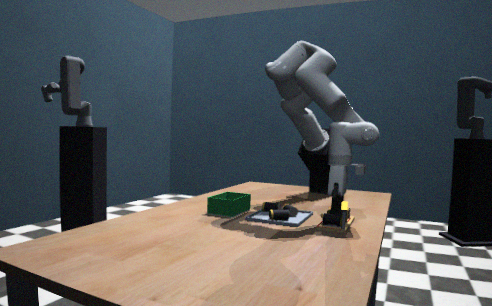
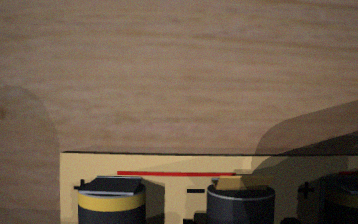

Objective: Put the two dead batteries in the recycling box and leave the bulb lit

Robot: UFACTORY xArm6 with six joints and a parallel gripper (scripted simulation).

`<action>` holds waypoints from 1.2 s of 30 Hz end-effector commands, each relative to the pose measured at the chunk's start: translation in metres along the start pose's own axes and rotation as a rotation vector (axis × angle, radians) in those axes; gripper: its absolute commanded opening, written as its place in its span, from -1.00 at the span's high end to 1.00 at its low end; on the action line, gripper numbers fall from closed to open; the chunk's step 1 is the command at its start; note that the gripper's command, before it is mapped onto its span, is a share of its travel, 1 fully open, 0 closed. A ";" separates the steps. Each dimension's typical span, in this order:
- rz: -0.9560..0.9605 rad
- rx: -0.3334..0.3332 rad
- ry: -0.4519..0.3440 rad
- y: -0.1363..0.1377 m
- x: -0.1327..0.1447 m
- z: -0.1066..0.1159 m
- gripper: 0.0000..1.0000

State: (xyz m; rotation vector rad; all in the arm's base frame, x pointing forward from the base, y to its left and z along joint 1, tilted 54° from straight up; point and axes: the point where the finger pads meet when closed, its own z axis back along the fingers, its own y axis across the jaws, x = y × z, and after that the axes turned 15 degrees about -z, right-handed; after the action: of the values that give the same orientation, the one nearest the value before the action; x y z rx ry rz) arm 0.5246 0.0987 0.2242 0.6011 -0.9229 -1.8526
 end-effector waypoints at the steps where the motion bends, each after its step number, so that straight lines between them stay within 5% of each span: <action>1: -0.001 0.001 0.001 0.001 -0.001 0.001 -0.01; 15: -0.001 0.001 0.001 0.001 -0.001 0.004 -0.01; 36: -0.001 0.001 0.001 0.001 -0.001 0.066 -0.01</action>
State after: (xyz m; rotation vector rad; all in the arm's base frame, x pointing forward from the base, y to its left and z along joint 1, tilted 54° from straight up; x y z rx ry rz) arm 0.4820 0.1187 0.2592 0.6020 -0.9229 -1.8525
